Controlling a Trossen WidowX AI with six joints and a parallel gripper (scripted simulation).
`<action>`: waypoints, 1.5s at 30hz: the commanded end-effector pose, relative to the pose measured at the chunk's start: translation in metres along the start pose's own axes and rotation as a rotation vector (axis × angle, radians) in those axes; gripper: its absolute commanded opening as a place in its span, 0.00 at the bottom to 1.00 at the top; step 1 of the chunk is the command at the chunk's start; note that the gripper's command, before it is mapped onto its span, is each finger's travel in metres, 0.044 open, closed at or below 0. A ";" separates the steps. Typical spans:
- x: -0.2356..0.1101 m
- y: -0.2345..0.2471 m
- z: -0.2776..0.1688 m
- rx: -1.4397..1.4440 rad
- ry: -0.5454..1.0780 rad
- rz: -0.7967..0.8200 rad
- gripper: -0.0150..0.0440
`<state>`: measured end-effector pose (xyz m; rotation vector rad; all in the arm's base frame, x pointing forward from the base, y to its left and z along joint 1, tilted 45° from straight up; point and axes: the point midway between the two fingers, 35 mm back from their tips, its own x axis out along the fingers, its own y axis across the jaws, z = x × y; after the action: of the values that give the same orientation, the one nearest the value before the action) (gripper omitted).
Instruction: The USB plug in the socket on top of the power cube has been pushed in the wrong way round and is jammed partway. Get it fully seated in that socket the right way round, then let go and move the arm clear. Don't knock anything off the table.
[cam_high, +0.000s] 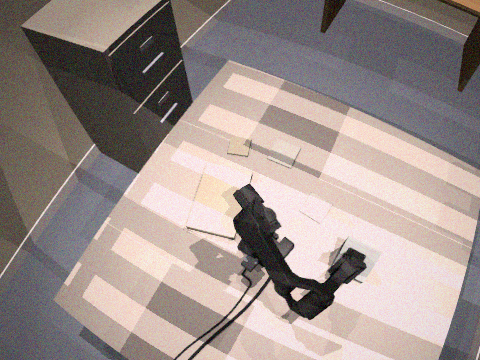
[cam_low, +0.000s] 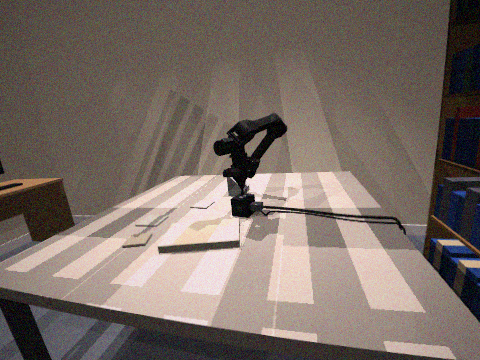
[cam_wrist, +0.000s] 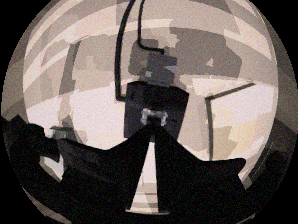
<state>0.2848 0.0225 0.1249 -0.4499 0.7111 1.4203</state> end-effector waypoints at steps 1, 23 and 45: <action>0.000 0.000 0.001 0.003 -0.005 -0.003 0.25; 0.003 0.000 0.001 0.003 -0.005 -0.003 0.25; 0.005 0.000 0.001 0.003 -0.005 -0.003 0.25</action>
<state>0.2848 0.0262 0.1212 -0.4497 0.7103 1.4198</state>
